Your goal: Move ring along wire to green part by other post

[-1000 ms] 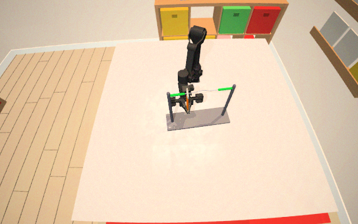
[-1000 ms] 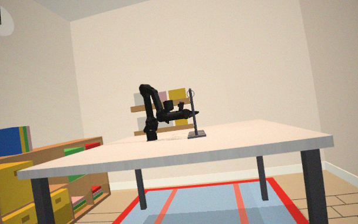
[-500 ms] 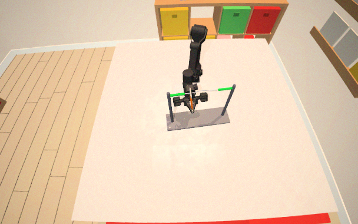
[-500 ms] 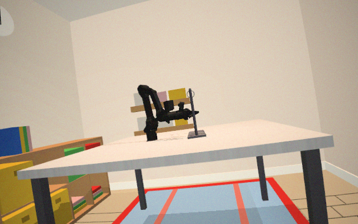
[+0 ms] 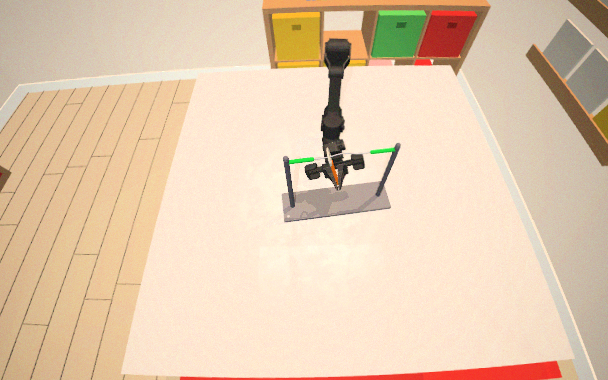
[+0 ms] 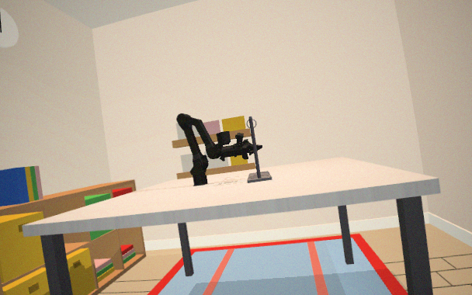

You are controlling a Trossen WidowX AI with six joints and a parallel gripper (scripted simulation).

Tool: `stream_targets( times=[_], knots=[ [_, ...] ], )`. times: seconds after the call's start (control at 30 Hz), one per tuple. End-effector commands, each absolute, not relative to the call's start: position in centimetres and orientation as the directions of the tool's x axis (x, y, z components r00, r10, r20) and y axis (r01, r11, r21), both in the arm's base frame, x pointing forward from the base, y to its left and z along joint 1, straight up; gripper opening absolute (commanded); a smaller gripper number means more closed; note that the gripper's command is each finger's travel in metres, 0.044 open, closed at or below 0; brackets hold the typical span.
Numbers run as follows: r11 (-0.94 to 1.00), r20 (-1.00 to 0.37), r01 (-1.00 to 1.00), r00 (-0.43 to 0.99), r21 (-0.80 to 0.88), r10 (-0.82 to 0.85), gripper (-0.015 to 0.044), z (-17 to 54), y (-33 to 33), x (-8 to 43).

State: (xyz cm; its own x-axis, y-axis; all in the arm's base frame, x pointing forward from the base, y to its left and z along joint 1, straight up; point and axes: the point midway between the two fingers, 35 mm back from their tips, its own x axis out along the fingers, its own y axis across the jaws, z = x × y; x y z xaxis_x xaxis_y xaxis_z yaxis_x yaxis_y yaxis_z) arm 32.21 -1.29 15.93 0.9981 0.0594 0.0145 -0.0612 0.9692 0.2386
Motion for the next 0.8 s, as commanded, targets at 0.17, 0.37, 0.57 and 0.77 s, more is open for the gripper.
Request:
stream_targets(
  times=[0.17,0.37,0.57,0.77],
  knots=[
    [0.948,0.011,-0.039,0.999,0.316,0.037,-0.015,16.5,0.4,32.1],
    [0.943,0.009,-0.035,0.999,0.332,0.033,-0.015,16.8,1.1,32.1],
    [0.95,0.011,-0.041,0.999,0.309,0.039,-0.015,17.0,1.4,32.2],
    [0.968,0.015,-0.057,0.998,0.246,0.055,-0.015,17.0,1.2,32.2]
  ],
)
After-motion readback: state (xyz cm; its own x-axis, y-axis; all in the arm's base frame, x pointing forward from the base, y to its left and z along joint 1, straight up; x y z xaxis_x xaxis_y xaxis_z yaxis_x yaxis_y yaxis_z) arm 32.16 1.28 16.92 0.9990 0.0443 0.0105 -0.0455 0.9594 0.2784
